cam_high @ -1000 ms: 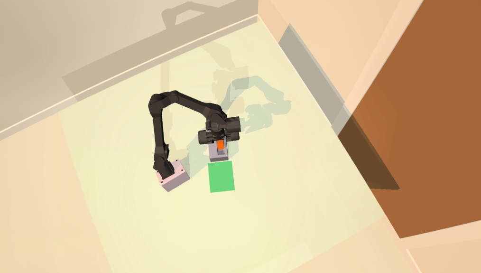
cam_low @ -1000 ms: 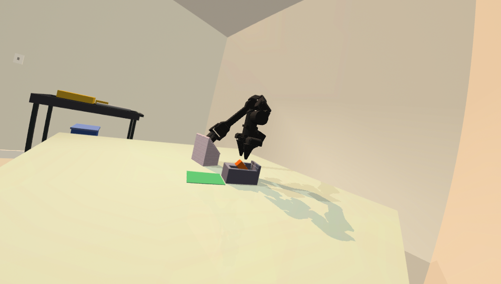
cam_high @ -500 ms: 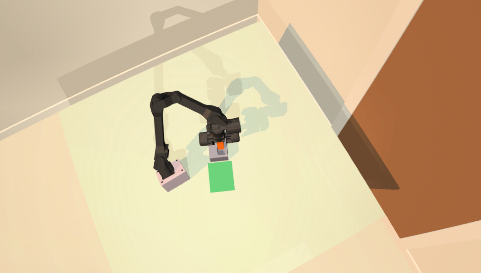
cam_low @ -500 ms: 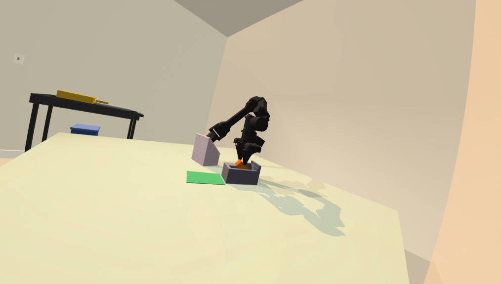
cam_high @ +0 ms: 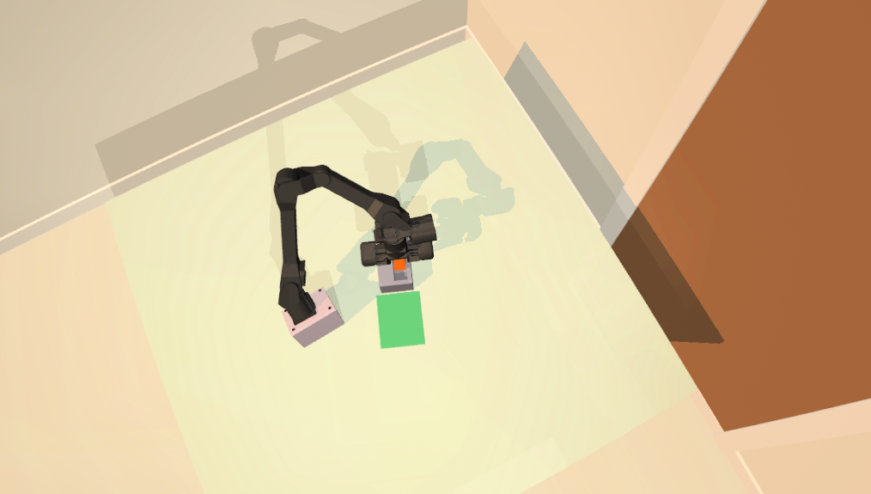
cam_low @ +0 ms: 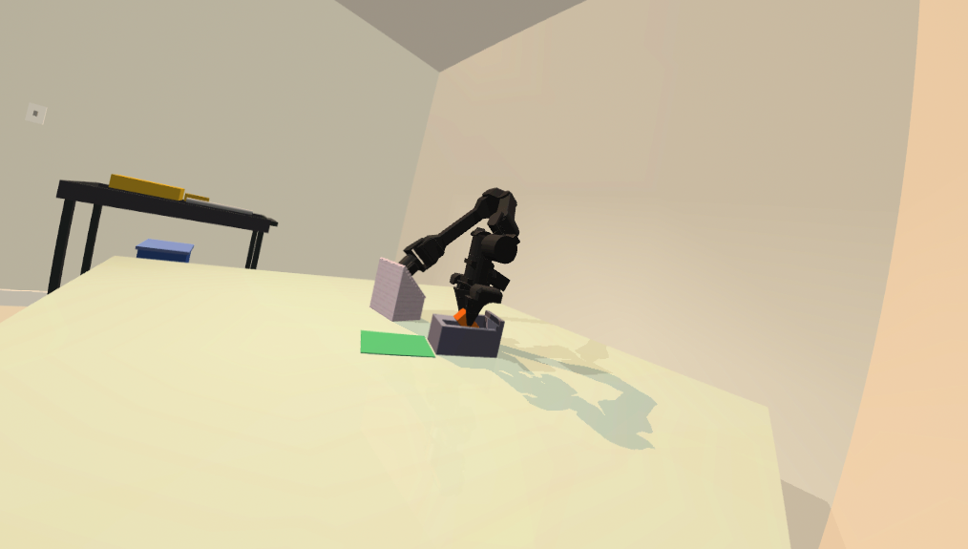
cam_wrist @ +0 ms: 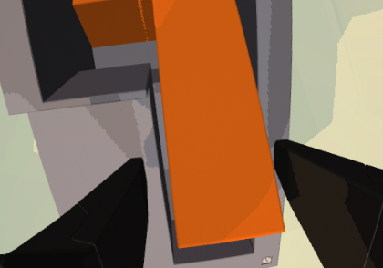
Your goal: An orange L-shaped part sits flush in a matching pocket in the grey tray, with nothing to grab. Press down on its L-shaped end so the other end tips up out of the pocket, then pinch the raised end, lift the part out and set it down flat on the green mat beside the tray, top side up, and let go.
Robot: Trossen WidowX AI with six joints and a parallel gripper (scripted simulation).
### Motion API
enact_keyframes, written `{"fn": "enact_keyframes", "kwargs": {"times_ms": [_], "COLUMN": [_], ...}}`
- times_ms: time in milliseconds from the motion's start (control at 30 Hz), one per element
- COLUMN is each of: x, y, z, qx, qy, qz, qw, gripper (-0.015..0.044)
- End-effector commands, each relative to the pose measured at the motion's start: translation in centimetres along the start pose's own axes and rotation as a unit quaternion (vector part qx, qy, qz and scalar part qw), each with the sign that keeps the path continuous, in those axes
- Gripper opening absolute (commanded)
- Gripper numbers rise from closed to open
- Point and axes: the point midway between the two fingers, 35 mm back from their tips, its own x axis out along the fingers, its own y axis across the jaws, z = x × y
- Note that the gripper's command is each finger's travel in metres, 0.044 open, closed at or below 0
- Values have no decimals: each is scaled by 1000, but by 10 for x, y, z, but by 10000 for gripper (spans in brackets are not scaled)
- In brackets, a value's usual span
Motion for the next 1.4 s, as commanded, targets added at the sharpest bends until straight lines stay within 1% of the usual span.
{"fn": "enact_keyframes", "kwargs": {"times_ms": [0, 333, 433, 700, 1367], "x": [-1, -1, -1, -3, -33], "y": [0, 0, 0, 0, 0], "z": [0, 0, 0, 0, 0], "qx": [-1, -1, -1, 0, 2], "qy": [0, 0, 0, 0, -1], "qz": [-1, -1, -1, -1, 0], "qw": [1000, 1000, 1000, 1000, 1000], "gripper": [149, 82, 3, 0, 0]}}
